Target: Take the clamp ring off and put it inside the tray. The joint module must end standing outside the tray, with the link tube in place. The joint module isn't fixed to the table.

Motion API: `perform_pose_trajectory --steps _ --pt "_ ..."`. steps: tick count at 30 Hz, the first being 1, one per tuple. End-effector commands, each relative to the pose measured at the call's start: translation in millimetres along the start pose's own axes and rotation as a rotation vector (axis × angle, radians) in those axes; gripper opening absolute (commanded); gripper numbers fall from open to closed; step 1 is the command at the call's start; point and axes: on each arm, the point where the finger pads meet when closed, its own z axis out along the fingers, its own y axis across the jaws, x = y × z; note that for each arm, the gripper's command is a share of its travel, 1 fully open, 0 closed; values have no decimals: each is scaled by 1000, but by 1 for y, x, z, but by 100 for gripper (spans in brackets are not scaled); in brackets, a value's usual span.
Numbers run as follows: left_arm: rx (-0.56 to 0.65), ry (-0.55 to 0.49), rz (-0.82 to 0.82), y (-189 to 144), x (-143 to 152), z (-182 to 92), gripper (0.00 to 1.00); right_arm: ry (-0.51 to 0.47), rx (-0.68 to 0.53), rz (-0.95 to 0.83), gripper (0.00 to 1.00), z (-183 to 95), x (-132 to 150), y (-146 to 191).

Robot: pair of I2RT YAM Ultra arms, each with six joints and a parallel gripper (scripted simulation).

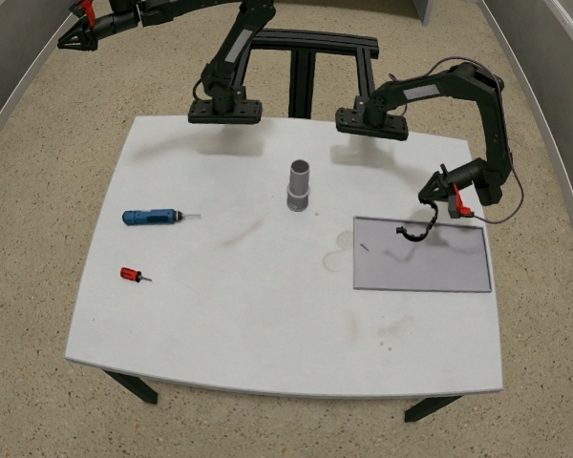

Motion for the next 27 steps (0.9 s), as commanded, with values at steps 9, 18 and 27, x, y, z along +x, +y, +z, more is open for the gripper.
perform_pose_trajectory --steps 9,18,27 --pt "-2 -24 21 5 -5 4 6 -99 -6 7 20 -7 -39 4" --pt "-10 -28 30 6 -7 2 6 -99 -6 7 20 -7 -39 4" --pt "-2 -28 19 21 -6 11 6 -99 -6 7 20 -7 -39 4"
